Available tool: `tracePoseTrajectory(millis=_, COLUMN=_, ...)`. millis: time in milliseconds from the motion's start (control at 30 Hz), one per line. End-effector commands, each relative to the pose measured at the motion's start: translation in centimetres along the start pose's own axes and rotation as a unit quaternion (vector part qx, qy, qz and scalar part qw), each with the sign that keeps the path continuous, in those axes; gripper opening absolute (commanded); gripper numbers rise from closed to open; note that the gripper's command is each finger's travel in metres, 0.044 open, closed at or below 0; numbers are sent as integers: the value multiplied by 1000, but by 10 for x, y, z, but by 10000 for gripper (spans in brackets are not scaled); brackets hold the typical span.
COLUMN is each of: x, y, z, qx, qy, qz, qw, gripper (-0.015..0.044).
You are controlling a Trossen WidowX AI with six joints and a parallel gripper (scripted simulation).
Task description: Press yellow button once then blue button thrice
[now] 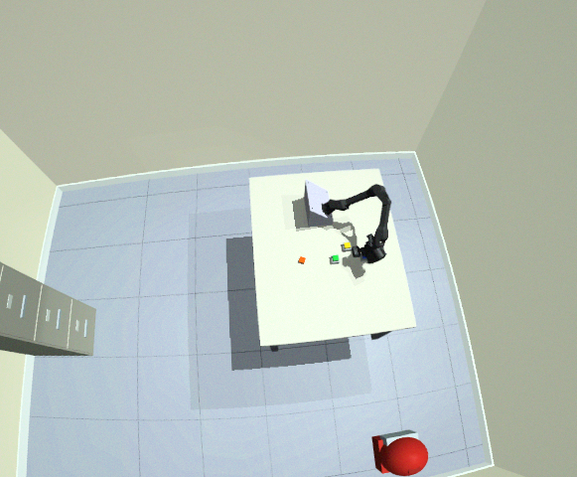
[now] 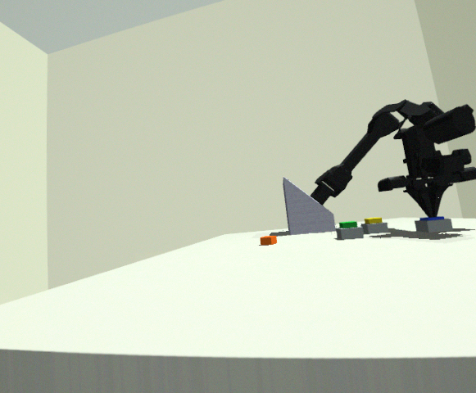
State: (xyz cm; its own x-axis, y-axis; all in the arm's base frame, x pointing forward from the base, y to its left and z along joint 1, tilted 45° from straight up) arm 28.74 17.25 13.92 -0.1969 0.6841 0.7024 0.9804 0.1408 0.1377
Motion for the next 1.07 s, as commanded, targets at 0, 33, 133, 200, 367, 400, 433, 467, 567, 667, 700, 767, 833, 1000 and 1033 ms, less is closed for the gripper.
tracePoseTrajectory(millis=0, x=-1, y=-1, z=2, qx=2, qy=-1, qz=3, qw=1000, gripper=20)
tracePoseTrajectory(millis=33, x=-1, y=-1, z=2, qx=2, qy=-1, qz=3, qw=1000, gripper=20)
tracePoseTrajectory(millis=133, x=-1, y=-1, z=2, qx=2, qy=-1, qz=3, qw=1000, gripper=20)
tracePoseTrajectory(millis=200, x=-1, y=-1, z=2, qx=2, qy=-1, qz=3, qw=1000, gripper=20)
tracePoseTrajectory(millis=367, x=0, y=0, z=-2, qx=1, qy=0, qz=1, qw=1000, gripper=20)
tracePoseTrajectory(millis=400, x=-1, y=0, z=-10, qx=1, qy=-1, qz=1, qw=1000, gripper=20)
tracePoseTrajectory(millis=433, x=-1, y=0, z=-22, qx=2, qy=-2, qz=2, qw=1000, gripper=20)
tracePoseTrajectory(millis=467, x=-1, y=-1, z=-30, qx=2, qy=-2, qz=3, qw=1000, gripper=20)
tracePoseTrajectory(millis=567, x=-1, y=-1, z=-33, qx=2, qy=-2, qz=3, qw=1000, gripper=20)
tracePoseTrajectory(millis=667, x=-2, y=-9, z=-44, qx=3, qy=-4, qz=5, qw=1000, gripper=72)
tracePoseTrajectory(millis=700, x=-3, y=-19, z=-58, qx=4, qy=-5, qz=7, qw=1000, gripper=99)
tracePoseTrajectory(millis=767, x=-3, y=-43, z=-85, qx=4, qy=-5, qz=7, qw=1000, gripper=151)
tracePoseTrajectory(millis=833, x=-2, y=-51, z=-94, qx=4, qy=-4, qz=5, qw=1000, gripper=204)
tracePoseTrajectory(millis=1000, x=-2, y=-51, z=-94, qx=4, qy=-4, qz=5, qw=1000, gripper=335)
tracePoseTrajectory(millis=1033, x=-2, y=-51, z=-94, qx=4, qy=-4, qz=5, qw=1000, gripper=335)
Point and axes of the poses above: the point midway between the two fingers, 35 mm back from their tips, its own z axis out along the fingers, its own x axis across the jaws, y = z × x, the point moved 2 cm from there along -z, back along the fingers, and after that the axes turned 9 degrees about -z, right-handed, at the moved point
